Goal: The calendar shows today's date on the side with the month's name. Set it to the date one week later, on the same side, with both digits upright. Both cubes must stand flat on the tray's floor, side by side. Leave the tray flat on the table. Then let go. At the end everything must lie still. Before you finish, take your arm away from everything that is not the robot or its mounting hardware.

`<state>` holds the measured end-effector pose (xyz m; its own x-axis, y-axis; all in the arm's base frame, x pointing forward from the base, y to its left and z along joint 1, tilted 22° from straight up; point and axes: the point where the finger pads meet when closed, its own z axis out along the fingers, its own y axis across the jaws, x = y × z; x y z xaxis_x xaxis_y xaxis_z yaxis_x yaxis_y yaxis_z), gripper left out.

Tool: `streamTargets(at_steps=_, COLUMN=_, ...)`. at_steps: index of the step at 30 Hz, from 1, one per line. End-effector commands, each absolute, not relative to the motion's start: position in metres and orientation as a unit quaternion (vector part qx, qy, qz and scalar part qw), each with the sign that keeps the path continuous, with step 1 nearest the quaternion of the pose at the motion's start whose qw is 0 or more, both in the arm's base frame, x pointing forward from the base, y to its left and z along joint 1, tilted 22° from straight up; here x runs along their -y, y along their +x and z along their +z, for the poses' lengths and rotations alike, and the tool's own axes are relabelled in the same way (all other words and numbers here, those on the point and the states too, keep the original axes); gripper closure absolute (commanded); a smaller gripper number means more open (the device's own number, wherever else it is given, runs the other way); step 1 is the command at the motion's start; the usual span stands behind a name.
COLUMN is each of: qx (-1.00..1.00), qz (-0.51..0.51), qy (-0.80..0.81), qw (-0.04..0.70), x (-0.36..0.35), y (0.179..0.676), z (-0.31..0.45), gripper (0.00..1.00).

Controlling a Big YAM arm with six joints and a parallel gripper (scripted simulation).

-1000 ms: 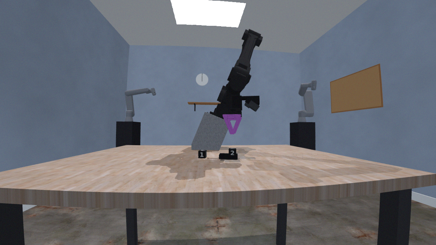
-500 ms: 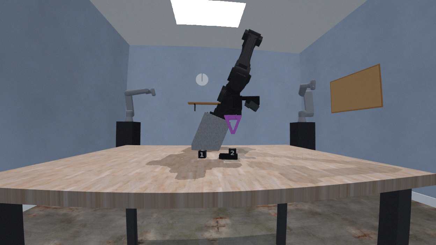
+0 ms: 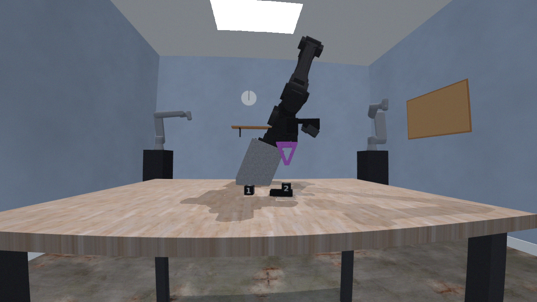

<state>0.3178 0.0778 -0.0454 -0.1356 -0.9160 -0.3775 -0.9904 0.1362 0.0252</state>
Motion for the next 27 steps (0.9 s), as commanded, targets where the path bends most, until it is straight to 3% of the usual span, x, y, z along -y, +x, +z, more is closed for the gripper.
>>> streamTargets(at_steps=1, qx=-0.737, qz=0.135, qy=-0.647, qw=0.142, x=-0.077, y=0.317, z=-0.045, gripper=0.55)
streamTargets(at_steps=27, qx=-0.740, qz=0.139, qy=-0.644, qw=0.137, x=-0.086, y=0.316, z=-0.059, gripper=0.55)
